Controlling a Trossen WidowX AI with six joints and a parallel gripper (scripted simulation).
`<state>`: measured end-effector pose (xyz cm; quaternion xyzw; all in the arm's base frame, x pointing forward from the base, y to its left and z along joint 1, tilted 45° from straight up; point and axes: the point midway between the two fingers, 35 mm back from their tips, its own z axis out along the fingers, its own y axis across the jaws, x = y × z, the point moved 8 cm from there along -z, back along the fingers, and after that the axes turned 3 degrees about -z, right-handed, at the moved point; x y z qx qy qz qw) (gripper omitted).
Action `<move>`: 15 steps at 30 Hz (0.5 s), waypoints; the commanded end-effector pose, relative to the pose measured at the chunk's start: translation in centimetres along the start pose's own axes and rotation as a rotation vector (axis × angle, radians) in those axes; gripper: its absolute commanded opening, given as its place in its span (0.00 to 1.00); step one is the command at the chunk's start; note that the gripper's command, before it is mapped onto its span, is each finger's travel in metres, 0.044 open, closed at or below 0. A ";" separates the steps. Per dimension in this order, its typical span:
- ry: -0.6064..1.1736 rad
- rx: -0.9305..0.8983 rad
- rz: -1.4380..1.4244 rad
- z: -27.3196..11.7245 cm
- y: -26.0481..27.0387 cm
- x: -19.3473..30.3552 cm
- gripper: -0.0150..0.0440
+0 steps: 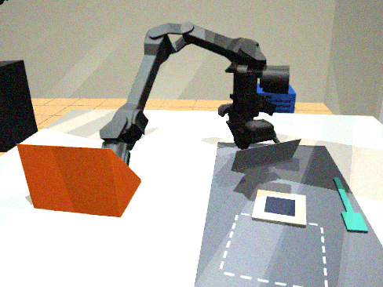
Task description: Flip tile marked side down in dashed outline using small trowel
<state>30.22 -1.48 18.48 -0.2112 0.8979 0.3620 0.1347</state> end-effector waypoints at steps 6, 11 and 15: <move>0.004 0.006 -0.007 0.0 -1.7 0.0 0.42; 0.004 0.006 -0.008 0.0 -2.6 0.0 0.42; -0.001 0.002 0.002 0.0 -2.3 0.1 0.42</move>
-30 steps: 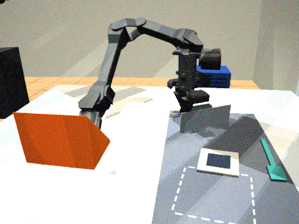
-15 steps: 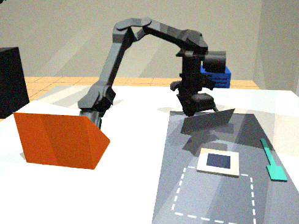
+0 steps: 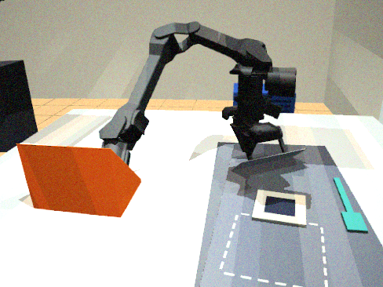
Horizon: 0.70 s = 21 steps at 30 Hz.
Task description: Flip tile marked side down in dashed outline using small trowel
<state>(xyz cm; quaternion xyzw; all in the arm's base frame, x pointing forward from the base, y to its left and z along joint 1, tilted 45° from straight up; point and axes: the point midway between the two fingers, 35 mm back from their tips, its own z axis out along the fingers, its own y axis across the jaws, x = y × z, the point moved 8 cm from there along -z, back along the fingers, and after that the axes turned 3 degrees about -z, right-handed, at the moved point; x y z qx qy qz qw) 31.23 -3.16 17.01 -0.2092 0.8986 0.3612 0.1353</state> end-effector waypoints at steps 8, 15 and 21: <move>0.000 0.000 -0.001 0.0 0.1 0.0 0.42; 0.003 0.000 -0.001 -0.7 3.5 -0.4 0.42; 0.005 0.001 -0.009 -1.4 6.9 -0.3 0.42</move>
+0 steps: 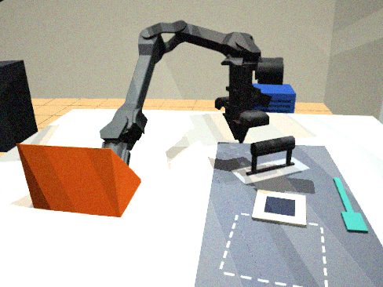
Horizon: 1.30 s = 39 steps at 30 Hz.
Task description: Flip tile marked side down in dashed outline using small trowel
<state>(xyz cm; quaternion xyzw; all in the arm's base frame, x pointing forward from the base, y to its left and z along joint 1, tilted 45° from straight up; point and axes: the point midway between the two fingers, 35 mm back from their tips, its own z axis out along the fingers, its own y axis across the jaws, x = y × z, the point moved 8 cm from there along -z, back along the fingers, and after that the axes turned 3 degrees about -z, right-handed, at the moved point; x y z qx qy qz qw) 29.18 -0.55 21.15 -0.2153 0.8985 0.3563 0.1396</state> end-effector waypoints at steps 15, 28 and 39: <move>0.000 -0.001 -0.008 -0.8 3.8 0.2 0.42; 0.000 -0.001 -0.007 -0.8 3.8 0.2 0.25; 0.000 0.000 -0.006 -0.8 3.8 0.2 0.25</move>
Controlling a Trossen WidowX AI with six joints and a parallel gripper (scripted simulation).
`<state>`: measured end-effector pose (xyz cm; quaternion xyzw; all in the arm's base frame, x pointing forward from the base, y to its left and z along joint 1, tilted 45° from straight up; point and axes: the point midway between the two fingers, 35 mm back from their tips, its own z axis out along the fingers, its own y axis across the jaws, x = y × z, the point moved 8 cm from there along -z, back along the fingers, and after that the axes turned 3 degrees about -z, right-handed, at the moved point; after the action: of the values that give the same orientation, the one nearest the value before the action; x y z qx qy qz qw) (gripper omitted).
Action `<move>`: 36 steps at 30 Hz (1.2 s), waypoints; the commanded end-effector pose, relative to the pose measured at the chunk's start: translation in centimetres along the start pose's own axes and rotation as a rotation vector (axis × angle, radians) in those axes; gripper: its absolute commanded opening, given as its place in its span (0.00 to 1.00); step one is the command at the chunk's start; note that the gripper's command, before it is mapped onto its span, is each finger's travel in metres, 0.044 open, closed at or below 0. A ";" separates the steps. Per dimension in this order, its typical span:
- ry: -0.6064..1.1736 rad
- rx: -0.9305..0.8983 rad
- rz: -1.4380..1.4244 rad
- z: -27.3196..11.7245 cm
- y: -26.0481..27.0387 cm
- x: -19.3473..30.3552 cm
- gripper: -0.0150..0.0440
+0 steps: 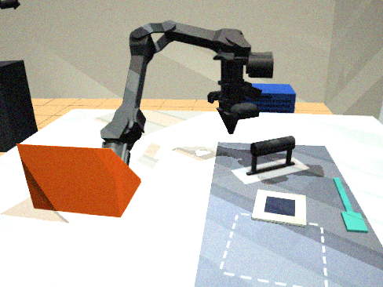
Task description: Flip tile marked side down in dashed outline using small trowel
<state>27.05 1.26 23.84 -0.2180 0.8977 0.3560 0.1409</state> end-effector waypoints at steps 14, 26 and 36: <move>0.000 0.000 0.000 0.0 0.0 0.0 0.42; -0.001 0.001 0.001 0.0 0.0 0.0 0.38; -0.001 0.001 0.001 0.0 0.0 0.0 0.25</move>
<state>27.06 1.22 23.84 -0.2173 0.8979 0.3558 0.1412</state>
